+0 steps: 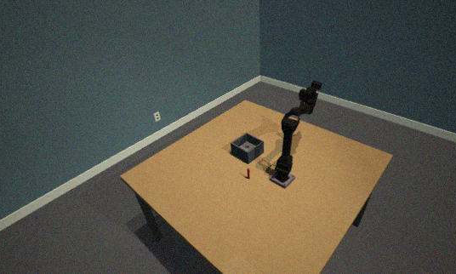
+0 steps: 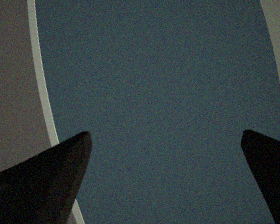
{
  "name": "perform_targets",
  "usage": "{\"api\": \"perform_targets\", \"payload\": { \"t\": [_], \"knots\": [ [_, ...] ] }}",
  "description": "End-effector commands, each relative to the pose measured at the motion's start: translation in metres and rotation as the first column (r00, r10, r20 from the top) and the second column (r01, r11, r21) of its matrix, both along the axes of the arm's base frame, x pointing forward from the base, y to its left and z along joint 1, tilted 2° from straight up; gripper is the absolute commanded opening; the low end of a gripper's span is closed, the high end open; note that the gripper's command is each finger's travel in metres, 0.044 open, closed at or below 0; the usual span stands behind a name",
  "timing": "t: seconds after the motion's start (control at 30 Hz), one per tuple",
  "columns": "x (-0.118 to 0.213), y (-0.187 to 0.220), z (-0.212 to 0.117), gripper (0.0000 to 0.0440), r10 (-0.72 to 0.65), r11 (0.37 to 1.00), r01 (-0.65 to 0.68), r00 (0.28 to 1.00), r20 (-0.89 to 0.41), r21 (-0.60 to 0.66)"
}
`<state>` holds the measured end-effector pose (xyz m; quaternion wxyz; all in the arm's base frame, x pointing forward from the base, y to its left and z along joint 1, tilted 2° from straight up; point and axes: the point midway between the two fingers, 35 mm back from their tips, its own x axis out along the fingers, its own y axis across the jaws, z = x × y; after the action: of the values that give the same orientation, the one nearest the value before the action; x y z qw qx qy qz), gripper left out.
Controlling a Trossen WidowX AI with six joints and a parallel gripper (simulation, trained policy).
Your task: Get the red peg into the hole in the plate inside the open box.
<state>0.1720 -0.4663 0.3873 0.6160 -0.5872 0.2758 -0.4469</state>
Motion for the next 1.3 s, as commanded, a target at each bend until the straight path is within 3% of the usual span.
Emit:
{"api": "perform_targets", "payload": {
  "t": [0.0,0.3,0.6,0.9,1.27],
  "knots": [
    [0.018,0.01,-0.004,0.044,0.04,0.997,-0.043,0.998,0.05,0.063],
    [0.08,0.057,-0.014,0.044,0.151,0.941,-0.209,0.963,0.223,0.265],
    [0.131,0.116,-0.03,0.044,0.184,0.813,-0.356,0.908,0.377,0.46],
    [0.166,0.185,-0.052,0.044,0.14,0.62,-0.46,0.862,0.487,0.635],
    [0.185,0.279,-0.086,0.044,0.005,0.325,-0.498,0.851,0.526,0.804]
  ]
}}
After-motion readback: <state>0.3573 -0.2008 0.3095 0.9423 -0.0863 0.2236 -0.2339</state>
